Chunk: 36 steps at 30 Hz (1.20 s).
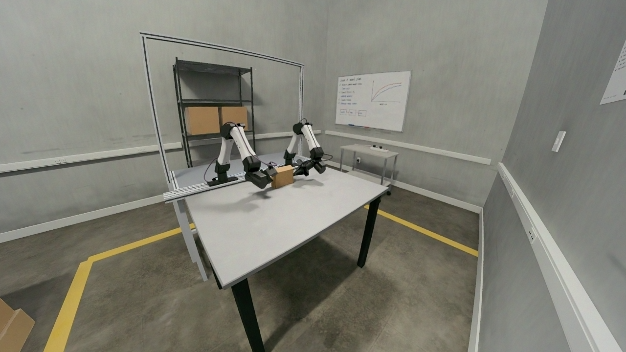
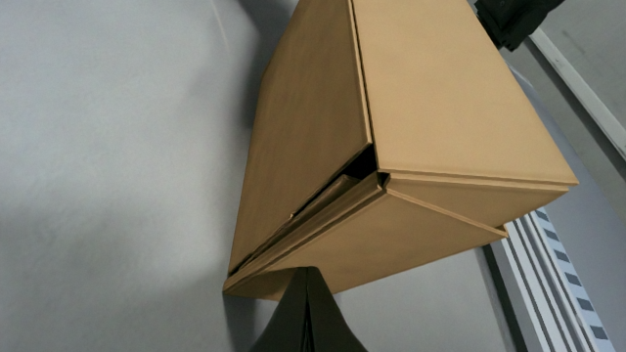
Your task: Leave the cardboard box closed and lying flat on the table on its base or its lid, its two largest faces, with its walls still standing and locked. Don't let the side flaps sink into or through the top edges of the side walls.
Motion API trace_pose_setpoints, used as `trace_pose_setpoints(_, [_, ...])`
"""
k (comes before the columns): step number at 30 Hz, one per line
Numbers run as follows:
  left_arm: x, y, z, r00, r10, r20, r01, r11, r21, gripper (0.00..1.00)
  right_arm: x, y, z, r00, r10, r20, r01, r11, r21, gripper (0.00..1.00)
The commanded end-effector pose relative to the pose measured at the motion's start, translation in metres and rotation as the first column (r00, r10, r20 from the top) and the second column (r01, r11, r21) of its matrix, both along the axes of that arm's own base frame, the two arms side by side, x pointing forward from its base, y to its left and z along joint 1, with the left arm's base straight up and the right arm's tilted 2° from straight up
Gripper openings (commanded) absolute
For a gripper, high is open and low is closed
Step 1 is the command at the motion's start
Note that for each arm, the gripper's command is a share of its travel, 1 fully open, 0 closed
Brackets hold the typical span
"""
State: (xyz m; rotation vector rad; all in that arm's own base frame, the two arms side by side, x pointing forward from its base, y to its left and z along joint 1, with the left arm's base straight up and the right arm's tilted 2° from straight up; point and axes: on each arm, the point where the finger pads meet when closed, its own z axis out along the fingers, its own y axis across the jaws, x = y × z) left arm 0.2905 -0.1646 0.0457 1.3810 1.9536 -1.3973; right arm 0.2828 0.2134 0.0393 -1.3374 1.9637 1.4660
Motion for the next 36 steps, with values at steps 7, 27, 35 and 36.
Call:
trace_pose_setpoints(7, [0.003,-0.01,0.014,0.999,-0.013,0.043,0.014,1.0,-0.018,0.01,0.007,0.009,0.018,0.997,0.014,0.079,-0.016,0.999,0.028,0.01])
trace_pose_setpoints(27, [0.002,-0.01,0.024,1.0,-0.014,0.025,0.014,1.0,-0.017,0.01,0.007,0.009,0.033,0.997,0.016,0.07,-0.017,1.0,0.026,0.01])
trace_pose_setpoints(35, [0.004,-0.01,0.034,0.999,-0.014,0.047,0.015,1.0,-0.018,0.01,0.006,0.009,0.038,0.997,0.017,0.07,-0.019,0.999,0.026,0.01])
trace_pose_setpoints(36, [0.004,-0.01,0.035,0.999,-0.014,0.046,0.015,1.0,-0.018,0.01,0.007,0.009,0.039,0.997,0.017,0.072,-0.019,0.999,0.027,0.01])
